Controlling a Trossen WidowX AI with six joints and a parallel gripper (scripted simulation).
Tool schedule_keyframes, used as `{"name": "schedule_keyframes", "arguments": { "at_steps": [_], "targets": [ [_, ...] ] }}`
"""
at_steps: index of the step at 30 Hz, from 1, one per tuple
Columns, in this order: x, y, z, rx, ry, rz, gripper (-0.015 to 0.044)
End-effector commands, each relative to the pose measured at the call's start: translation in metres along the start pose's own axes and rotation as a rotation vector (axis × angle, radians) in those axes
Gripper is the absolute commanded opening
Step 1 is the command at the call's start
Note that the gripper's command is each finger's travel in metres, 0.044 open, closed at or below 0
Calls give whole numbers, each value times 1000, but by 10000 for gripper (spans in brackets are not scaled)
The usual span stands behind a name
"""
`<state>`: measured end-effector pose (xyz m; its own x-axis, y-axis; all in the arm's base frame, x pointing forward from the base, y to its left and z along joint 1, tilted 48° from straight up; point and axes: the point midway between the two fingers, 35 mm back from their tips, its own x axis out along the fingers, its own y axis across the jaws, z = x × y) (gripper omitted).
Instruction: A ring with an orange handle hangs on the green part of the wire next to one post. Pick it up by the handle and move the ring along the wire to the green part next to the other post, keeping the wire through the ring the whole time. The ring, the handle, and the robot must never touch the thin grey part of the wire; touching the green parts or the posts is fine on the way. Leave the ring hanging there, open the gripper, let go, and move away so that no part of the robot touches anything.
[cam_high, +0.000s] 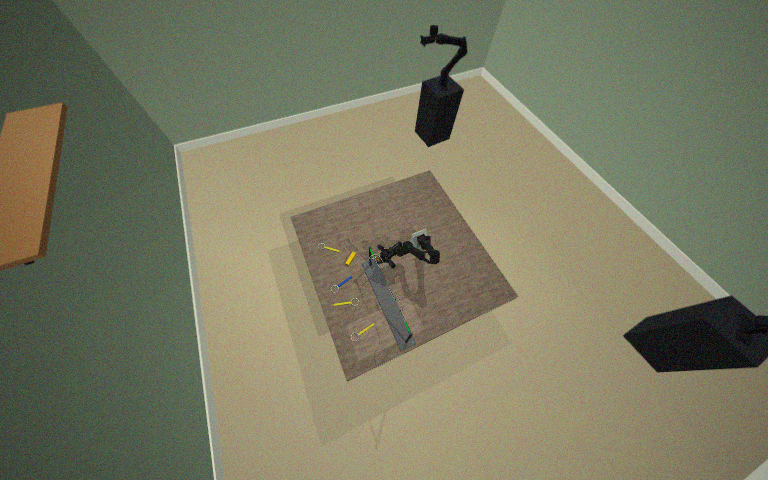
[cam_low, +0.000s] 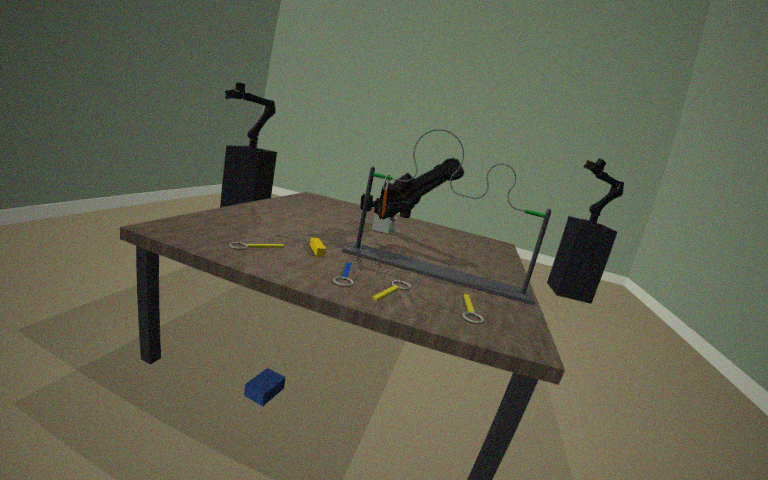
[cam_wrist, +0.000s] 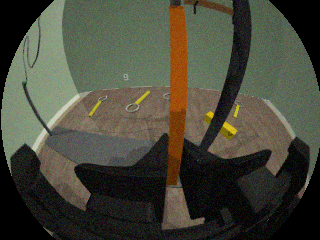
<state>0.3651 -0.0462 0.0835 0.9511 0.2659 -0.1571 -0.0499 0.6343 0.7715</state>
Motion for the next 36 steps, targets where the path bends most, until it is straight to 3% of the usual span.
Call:
{"name": "schedule_keyframes", "arguments": {
  "at_steps": [1, 3, 15, 27, 36],
  "targets": [
    [0, -1, 0, 5, -1, -2, -150],
    [0, -1, 0, 5, -1, -2, -150],
    [-2, 0, 0, 0, 0, 0, 160],
    [-47, -1, 0, 4, 1, -4, 160],
    [-50, -1, 0, 5, 1, -4, 160]
  ]
}}
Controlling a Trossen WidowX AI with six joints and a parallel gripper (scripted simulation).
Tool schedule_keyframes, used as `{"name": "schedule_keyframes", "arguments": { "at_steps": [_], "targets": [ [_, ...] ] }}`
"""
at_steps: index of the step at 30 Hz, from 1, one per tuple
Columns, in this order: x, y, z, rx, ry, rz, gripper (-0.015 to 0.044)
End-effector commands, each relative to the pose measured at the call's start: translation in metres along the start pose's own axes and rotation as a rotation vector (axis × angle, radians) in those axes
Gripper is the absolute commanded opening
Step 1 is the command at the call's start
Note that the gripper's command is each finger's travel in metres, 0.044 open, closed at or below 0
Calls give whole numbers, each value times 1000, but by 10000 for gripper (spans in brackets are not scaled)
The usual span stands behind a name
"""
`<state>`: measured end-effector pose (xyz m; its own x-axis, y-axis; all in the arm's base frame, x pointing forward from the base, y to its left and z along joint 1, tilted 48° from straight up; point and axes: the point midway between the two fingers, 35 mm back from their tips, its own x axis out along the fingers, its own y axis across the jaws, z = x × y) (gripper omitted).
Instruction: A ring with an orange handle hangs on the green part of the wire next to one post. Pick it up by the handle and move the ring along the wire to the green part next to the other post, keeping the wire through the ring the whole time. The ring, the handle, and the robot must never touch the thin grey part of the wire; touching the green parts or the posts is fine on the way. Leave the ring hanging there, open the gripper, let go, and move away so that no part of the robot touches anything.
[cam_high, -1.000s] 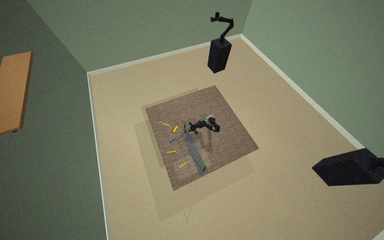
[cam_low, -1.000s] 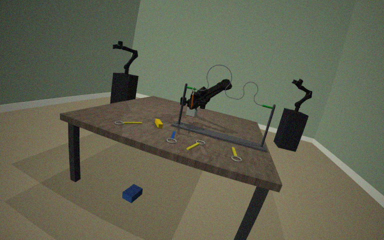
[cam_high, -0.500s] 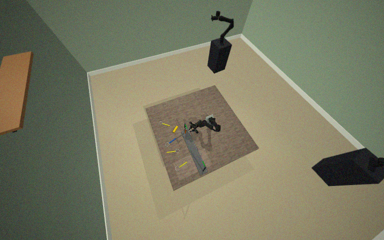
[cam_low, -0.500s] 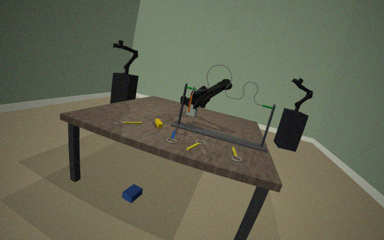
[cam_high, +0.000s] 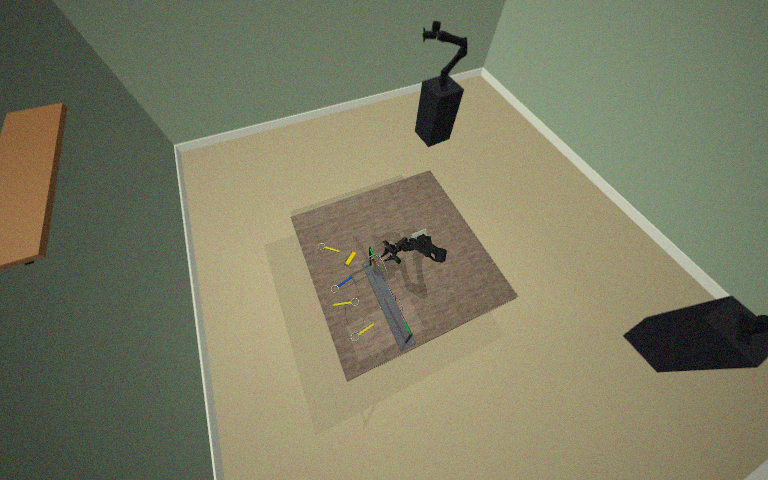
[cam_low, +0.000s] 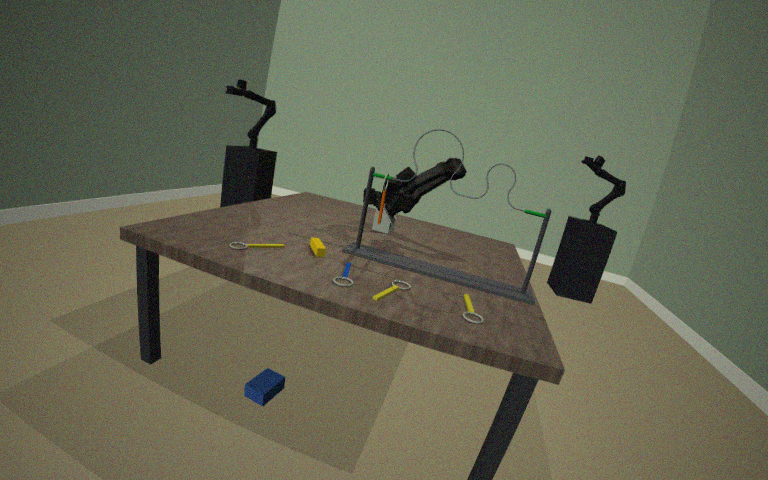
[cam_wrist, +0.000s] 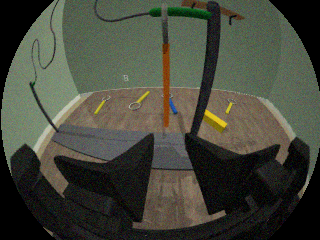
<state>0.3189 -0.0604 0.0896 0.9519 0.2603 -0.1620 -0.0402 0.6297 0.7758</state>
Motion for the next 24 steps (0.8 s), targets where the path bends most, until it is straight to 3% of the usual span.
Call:
{"name": "schedule_keyframes", "arguments": {
  "at_steps": [1, 14, 20, 24],
  "targets": [
    [-1, 1, 0, -4, 2, 3, 160],
    [-1, 1, 0, -4, 2, 3, 160],
    [-46, 2, -6, 0, -5, 4, 317],
    [-48, 2, -6, 0, -5, 5, 423]
  ]
}}
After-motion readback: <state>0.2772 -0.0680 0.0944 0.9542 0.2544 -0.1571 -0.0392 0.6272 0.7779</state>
